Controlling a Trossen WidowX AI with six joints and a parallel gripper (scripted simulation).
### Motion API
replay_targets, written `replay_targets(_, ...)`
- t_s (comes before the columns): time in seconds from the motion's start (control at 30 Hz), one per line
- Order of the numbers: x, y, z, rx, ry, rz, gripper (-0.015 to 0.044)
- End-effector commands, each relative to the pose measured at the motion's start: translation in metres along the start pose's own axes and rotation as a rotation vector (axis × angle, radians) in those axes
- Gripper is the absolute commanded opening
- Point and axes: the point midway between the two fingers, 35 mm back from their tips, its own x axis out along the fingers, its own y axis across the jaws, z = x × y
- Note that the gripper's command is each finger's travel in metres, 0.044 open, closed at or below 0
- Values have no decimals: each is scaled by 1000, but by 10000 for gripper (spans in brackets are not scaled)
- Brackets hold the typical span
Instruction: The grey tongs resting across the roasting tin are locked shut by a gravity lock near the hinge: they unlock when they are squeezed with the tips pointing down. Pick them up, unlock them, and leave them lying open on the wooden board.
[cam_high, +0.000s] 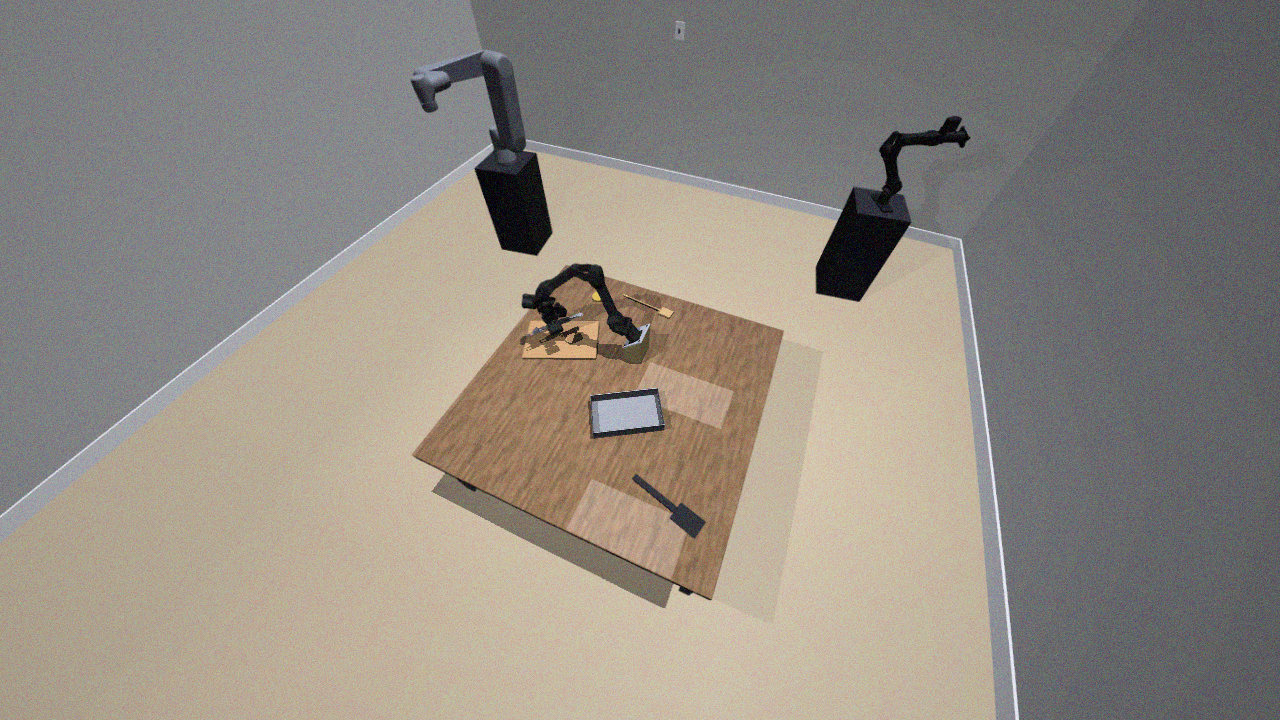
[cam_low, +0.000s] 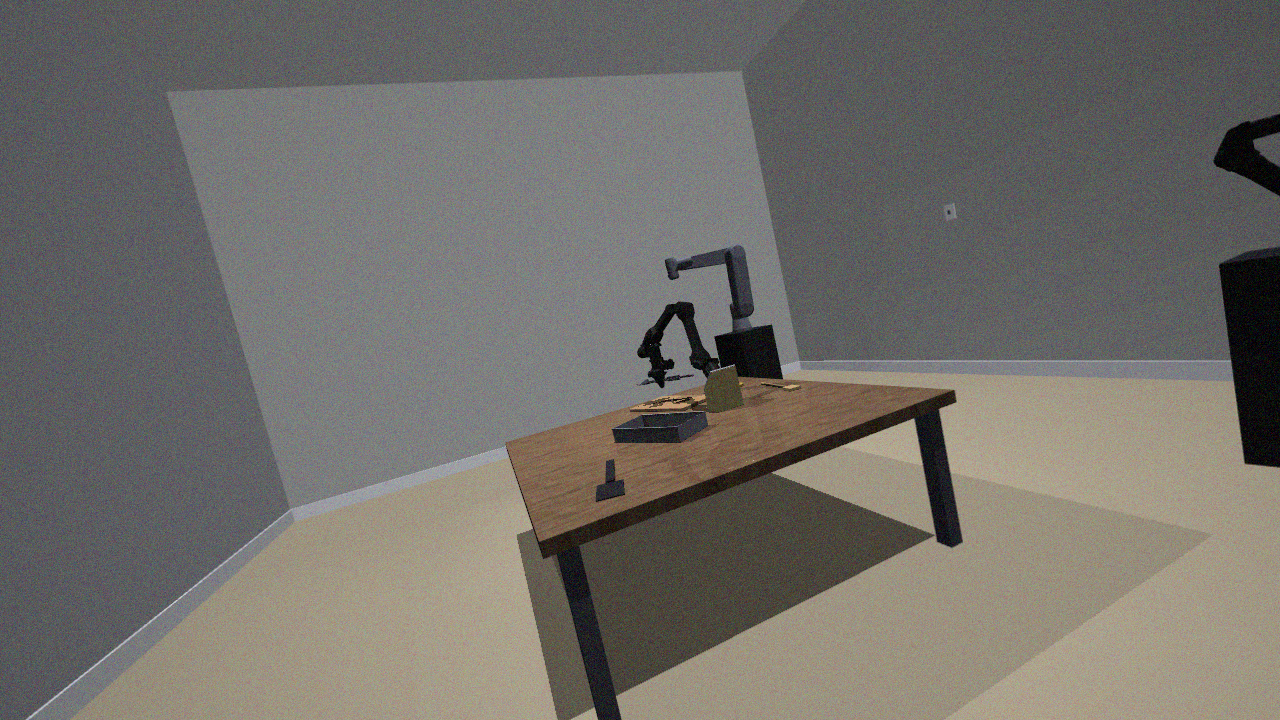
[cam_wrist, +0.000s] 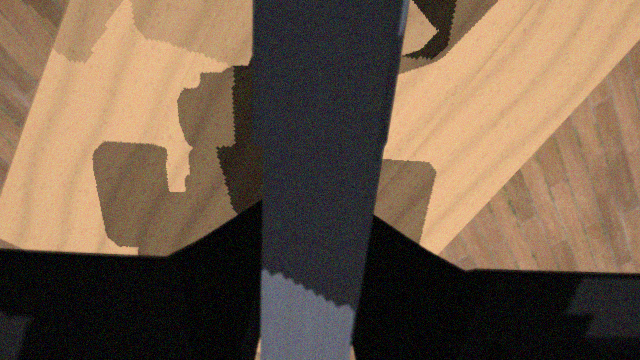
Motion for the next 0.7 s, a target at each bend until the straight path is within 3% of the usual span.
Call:
replay_targets(0.0,6,-1,-1,-6,4,-3,-150)
replay_targets(0.67,38,-1,2,-7,4,-3,-150)
